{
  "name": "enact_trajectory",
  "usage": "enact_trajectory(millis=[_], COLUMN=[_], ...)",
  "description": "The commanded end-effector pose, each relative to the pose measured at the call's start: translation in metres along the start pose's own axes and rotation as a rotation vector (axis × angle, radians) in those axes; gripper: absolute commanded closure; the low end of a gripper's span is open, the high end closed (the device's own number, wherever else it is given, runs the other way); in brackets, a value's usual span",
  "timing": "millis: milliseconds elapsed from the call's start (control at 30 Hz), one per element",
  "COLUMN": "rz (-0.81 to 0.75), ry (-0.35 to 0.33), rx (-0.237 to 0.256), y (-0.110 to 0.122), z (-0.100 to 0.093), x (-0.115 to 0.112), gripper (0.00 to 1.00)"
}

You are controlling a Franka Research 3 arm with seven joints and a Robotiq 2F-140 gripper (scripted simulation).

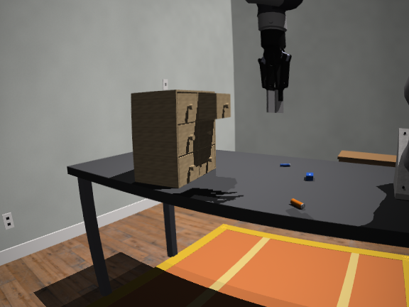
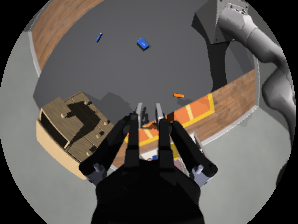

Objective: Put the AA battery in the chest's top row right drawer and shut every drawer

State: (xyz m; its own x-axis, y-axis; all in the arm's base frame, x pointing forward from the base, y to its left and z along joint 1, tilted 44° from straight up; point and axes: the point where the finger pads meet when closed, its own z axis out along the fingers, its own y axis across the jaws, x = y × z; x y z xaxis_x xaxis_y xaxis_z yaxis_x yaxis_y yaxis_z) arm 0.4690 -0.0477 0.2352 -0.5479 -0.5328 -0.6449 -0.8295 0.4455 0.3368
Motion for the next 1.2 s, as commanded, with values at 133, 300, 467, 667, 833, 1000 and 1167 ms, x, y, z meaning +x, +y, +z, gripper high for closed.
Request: enact_trajectory(millis=[133,300,467,667,833,1000,1167], rz=[-0.216,-0.291,-0.365,-0.457,-0.548,-0.602,-0.69], ry=[-0.01,-0.01,-0.01,-0.01,-0.008,-0.007,-0.005], rx=[0.01,0.009,0.008,0.007,0.006,0.005,0.005], y=[0.009,0.017,0.024,0.034,0.044,0.05,0.059], z=[0.015,0.025,0.034,0.046,0.057,0.064,0.075], x=[-0.013,-0.018,-0.024,-0.029,-0.034,-0.036,-0.039], gripper=[0.72,0.72,0.72,0.72,0.72,0.72,0.72])
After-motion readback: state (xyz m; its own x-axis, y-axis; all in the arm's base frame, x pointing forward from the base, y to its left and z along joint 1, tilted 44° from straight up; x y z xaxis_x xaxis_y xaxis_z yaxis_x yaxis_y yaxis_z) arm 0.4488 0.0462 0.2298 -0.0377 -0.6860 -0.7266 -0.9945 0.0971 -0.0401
